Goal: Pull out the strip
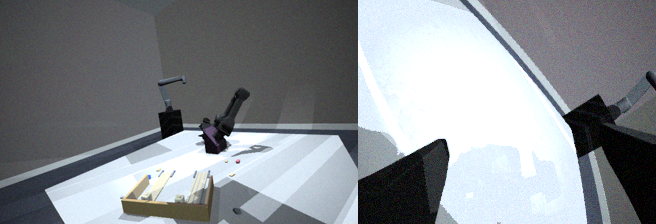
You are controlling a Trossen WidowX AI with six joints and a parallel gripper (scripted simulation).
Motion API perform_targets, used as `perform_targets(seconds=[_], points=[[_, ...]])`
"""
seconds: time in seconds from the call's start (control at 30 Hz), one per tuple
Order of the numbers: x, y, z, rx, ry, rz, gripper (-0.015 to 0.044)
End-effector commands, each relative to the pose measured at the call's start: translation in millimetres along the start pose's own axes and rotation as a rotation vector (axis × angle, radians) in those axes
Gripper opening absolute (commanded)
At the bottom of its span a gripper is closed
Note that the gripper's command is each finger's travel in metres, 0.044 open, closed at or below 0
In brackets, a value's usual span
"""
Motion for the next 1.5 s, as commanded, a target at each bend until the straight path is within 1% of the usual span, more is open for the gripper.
perform_targets(seconds=[0.0,0.2,0.4,0.63,0.87,1.0,1.13,1.27,1.37,1.47], points=[[0,-1,-1,0.002,0.001,-0.005,0.0400],[6,-38,-29,0.066,-0.008,-0.178,0.0400],[7,-93,-51,0.126,-0.097,-0.376,0.0400],[-6,-170,-53,0.173,-0.308,-0.574,0.0400],[-33,-246,-29,0.117,-0.558,-0.711,0.0400],[-56,-282,-8,0.116,-0.737,-0.738,0.0400],[-88,-314,21,0.112,-0.954,-0.720,0.0400],[-125,-337,55,0.093,-1.176,-0.652,0.0400],[-156,-347,81,0.068,-1.336,-0.565,0.0400],[-172,-349,94,0.052,-1.411,-0.511,0.0400]])
Point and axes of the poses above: the point midway between the two fingers, 35 mm back from their tips, its own x axis out along the fingers, its own z axis across the jaws, y = z × x, the point moved 10 cm from there along -x, back along the fingers, and after that the axes turned 2 degrees about -x, right-handed, at the moved point
